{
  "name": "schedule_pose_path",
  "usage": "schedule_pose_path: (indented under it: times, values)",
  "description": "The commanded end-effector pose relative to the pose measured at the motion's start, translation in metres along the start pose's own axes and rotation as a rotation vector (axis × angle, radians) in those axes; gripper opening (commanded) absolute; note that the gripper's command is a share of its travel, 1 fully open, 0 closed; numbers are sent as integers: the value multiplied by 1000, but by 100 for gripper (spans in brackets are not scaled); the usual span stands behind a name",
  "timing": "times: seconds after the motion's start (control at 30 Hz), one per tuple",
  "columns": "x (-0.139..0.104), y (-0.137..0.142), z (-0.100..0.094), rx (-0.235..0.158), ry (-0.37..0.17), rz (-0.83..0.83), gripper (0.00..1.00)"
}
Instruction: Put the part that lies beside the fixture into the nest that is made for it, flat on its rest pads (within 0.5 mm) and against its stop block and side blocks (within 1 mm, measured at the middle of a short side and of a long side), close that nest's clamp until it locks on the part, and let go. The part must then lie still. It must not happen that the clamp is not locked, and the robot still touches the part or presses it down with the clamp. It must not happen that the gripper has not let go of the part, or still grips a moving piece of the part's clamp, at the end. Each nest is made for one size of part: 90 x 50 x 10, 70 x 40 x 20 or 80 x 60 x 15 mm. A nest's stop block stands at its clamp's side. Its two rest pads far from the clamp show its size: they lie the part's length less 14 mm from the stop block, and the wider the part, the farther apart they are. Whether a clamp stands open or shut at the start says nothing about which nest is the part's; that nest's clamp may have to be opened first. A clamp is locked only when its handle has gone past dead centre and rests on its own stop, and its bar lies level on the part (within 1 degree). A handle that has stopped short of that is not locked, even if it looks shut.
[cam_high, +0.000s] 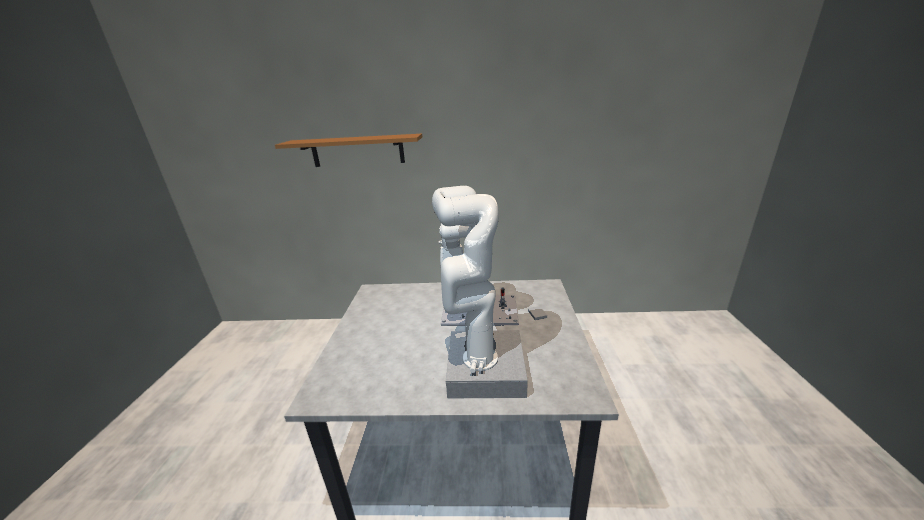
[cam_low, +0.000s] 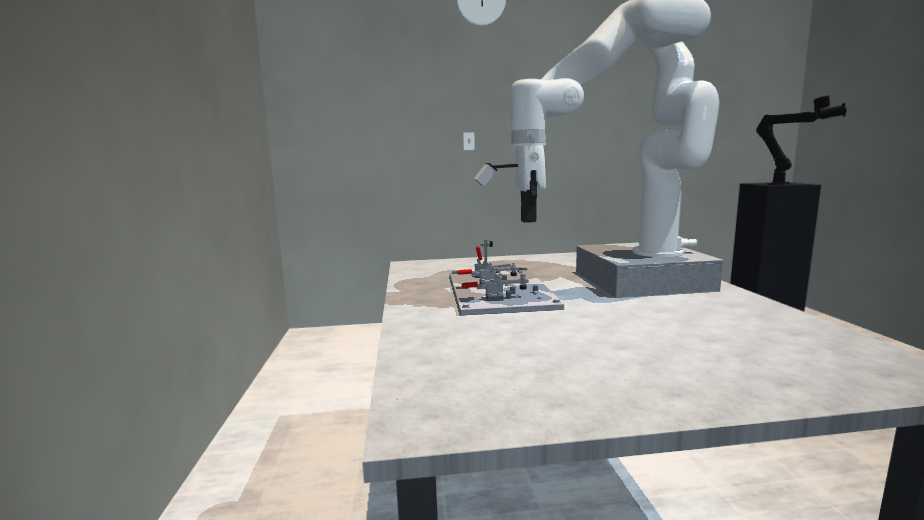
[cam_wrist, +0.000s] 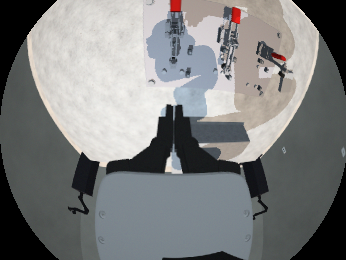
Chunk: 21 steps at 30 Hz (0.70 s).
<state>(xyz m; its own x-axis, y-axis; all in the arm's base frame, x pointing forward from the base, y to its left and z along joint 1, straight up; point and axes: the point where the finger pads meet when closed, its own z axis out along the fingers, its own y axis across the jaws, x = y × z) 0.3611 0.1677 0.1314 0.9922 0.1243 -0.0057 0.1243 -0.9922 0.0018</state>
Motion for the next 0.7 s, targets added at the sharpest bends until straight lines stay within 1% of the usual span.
schedule_pose_path:
  times: [0.0, 0.13, 0.17, 0.67]
  values:
    - [1, 0, -1, 1, 4, 0, 0]
    - [1, 0, -1, 1, 4, 0, 0]
    - [1, 0, -1, 1, 4, 0, 100]
    - [1, 0, -1, 1, 4, 0, 100]
